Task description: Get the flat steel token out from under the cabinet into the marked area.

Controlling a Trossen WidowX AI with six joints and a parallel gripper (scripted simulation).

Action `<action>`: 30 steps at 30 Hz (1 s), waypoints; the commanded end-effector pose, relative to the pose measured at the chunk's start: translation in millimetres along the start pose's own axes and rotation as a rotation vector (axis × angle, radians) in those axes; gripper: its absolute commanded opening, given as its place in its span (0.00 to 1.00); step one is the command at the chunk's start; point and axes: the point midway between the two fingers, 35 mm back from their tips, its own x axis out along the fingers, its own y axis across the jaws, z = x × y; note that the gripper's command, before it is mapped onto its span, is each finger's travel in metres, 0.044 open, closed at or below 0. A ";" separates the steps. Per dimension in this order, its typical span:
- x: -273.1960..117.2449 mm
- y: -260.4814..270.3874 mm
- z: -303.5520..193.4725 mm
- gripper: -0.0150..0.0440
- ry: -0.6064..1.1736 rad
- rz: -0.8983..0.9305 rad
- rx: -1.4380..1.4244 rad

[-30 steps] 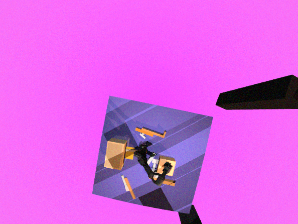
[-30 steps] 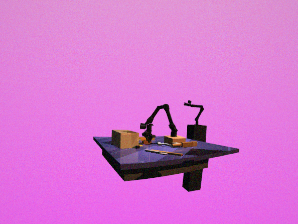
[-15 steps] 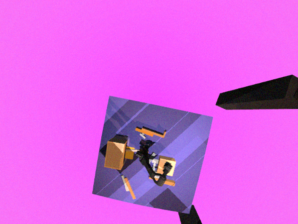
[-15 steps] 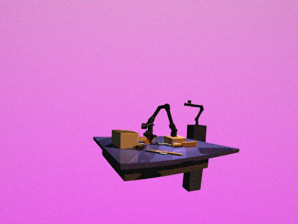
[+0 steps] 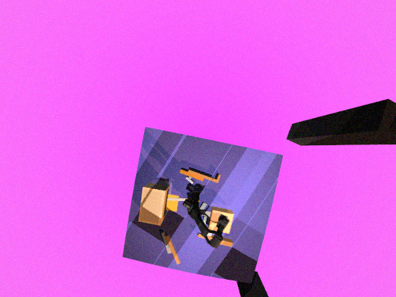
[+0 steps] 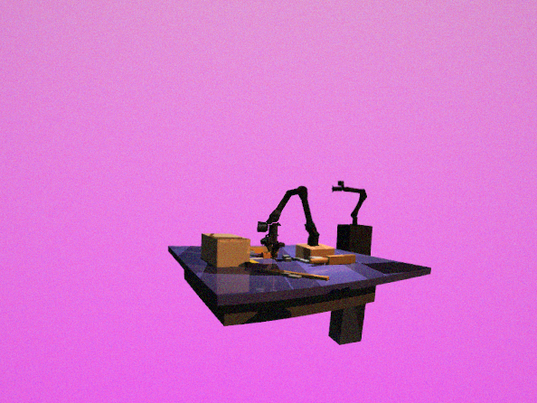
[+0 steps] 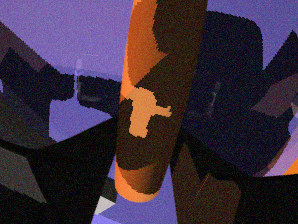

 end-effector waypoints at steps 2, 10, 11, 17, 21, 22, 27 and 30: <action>0.9 0.4 -9.3 0.25 0.004 0.002 -0.001; 0.9 -0.4 -20.6 0.25 0.005 0.002 -0.001; 0.9 -0.5 -22.0 0.25 0.005 0.002 -0.001; 1.0 -1.3 -30.9 0.25 0.006 0.002 -0.001; 1.2 -2.3 -36.6 0.25 0.006 0.002 -0.001; 0.9 -2.4 -35.1 0.25 0.005 0.002 -0.001; -0.2 -4.9 -31.4 0.25 0.002 0.000 -0.005; -0.7 -7.6 -31.7 0.25 0.002 0.000 -0.017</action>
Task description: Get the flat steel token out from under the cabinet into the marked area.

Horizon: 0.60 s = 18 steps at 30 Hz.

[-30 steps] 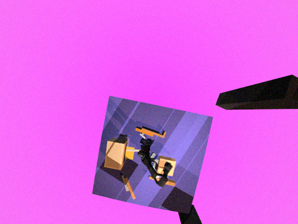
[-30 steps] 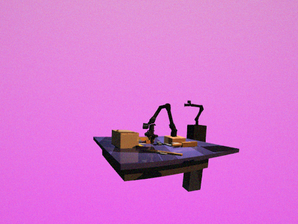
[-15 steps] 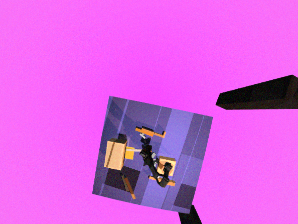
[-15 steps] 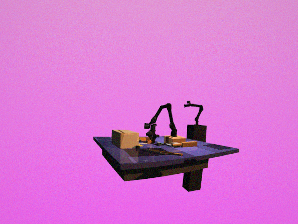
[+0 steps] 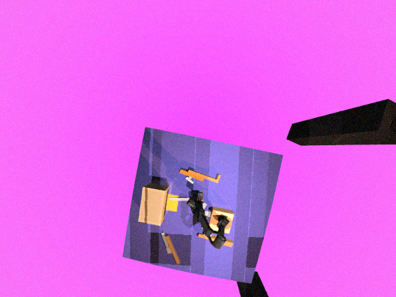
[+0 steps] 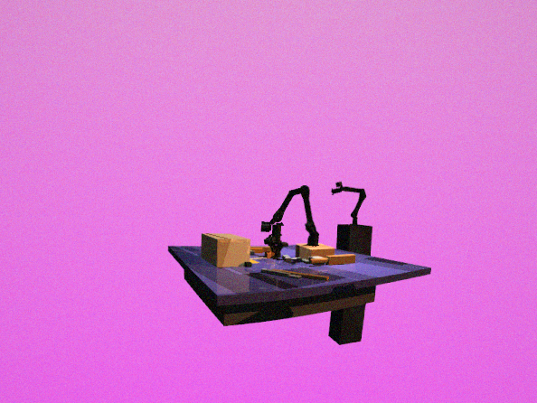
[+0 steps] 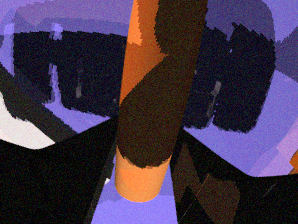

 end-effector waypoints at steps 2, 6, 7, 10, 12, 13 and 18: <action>-0.9 -4.9 -0.4 0.25 0.002 -0.001 -0.020; -1.5 -9.3 -1.0 0.25 0.003 -0.001 -0.035; -1.7 -10.5 -1.1 0.25 0.003 -0.001 -0.038; -2.1 -13.9 -1.6 0.25 0.004 -0.001 -0.048; -2.3 -16.2 -1.9 0.25 0.004 -0.001 -0.053; -2.4 -17.4 -2.1 0.25 0.004 -0.001 -0.056; -2.9 -23.3 -2.9 0.25 0.005 -0.002 -0.067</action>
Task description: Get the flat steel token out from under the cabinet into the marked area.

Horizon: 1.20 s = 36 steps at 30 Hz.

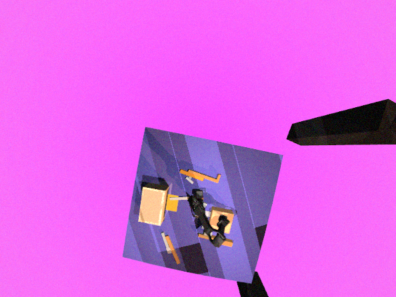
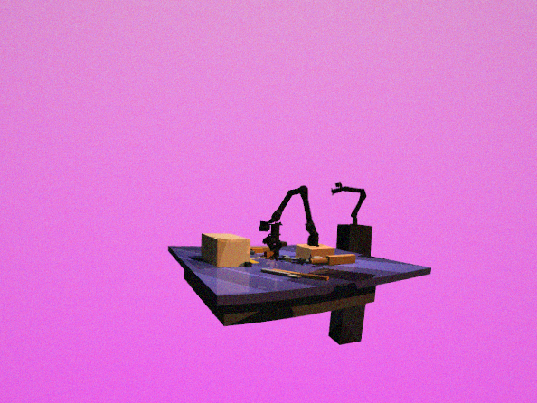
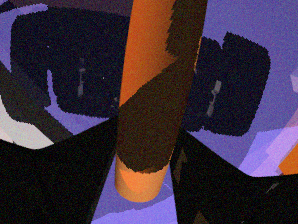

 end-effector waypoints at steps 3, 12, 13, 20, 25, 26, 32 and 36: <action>-1.4 -8.9 -0.5 0.25 0.001 -0.005 -0.010; -2.1 -19.7 -2.9 0.25 0.002 -0.005 -0.025; -2.2 -21.0 -3.1 0.25 0.002 -0.005 -0.026; -2.6 -29.1 -5.0 0.25 0.002 -0.006 -0.035; -1.3 -25.3 -6.1 0.39 0.004 0.001 -0.035; -1.3 -25.3 -6.1 0.43 0.004 0.001 -0.035; -1.3 -25.4 -6.1 0.59 0.003 0.001 -0.035; -1.1 -25.2 -6.1 0.71 0.002 -0.005 -0.035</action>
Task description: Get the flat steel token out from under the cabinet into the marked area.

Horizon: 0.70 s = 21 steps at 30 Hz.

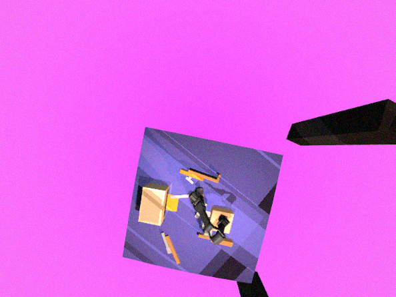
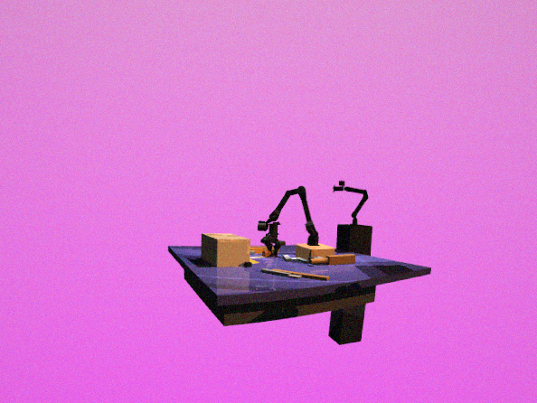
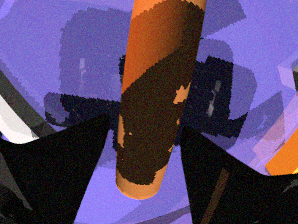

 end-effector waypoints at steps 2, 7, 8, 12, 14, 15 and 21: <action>0.5 0.2 0.0 0.71 -0.001 -0.006 -0.001; 0.5 1.0 0.0 0.71 -0.001 -0.006 -0.003; 0.5 1.2 0.0 0.71 -0.001 -0.006 -0.004; 1.6 1.0 -0.3 0.71 -0.001 -0.006 -0.003; 3.1 0.5 -0.8 0.71 -0.001 -0.006 -0.001; 3.8 0.3 -1.0 0.71 -0.001 -0.006 -0.001; 1.8 0.9 0.1 0.51 -0.004 -0.005 -0.003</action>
